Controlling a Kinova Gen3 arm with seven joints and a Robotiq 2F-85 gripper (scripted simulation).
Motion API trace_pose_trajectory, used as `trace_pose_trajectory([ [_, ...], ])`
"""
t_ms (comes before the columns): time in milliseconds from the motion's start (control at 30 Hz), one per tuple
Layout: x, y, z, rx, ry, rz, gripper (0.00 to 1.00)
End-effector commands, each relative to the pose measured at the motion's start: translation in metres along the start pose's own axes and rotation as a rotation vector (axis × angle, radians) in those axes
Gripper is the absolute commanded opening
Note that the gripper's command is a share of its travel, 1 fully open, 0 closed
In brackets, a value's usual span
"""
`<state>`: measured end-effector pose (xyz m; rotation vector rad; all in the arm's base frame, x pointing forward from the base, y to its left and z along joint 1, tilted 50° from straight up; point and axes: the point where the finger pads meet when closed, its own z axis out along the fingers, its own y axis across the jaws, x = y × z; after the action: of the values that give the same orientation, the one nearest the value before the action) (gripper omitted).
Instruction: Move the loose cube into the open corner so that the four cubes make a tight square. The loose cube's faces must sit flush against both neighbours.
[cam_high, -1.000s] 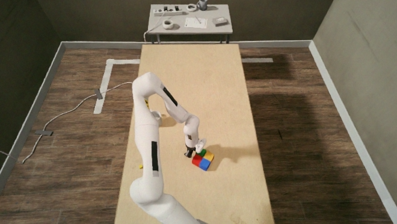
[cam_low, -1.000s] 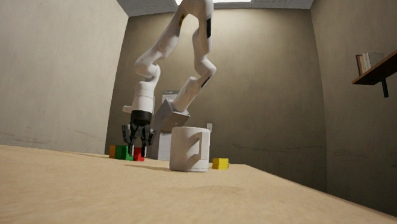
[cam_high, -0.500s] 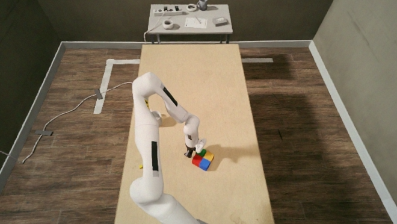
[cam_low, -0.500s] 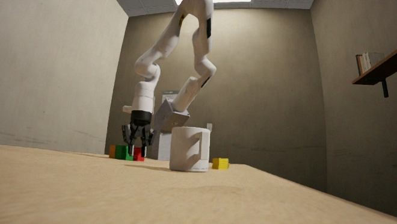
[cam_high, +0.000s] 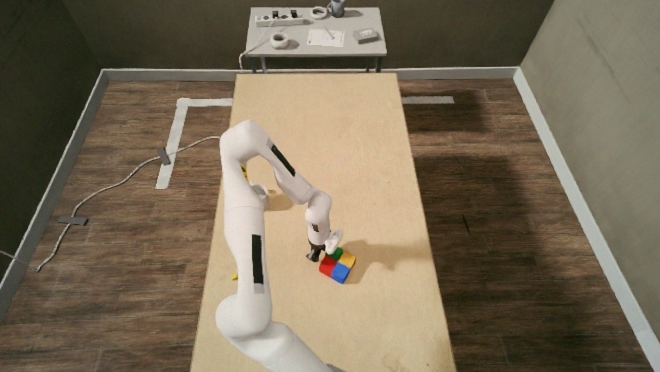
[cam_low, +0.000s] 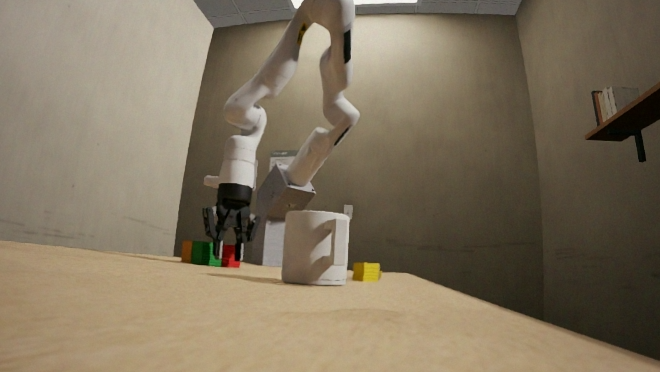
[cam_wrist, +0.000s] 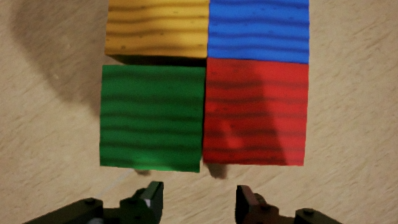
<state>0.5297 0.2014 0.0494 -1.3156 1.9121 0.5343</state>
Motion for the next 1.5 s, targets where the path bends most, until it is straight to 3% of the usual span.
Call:
trace_pose_trajectory([
  [0,0.0003,-0.0008,-0.0007,0.002,0.000,0.000,0.53],
  [1467,0.0076,-0.0008,-0.0007,0.002,0.000,0.000,0.53],
])
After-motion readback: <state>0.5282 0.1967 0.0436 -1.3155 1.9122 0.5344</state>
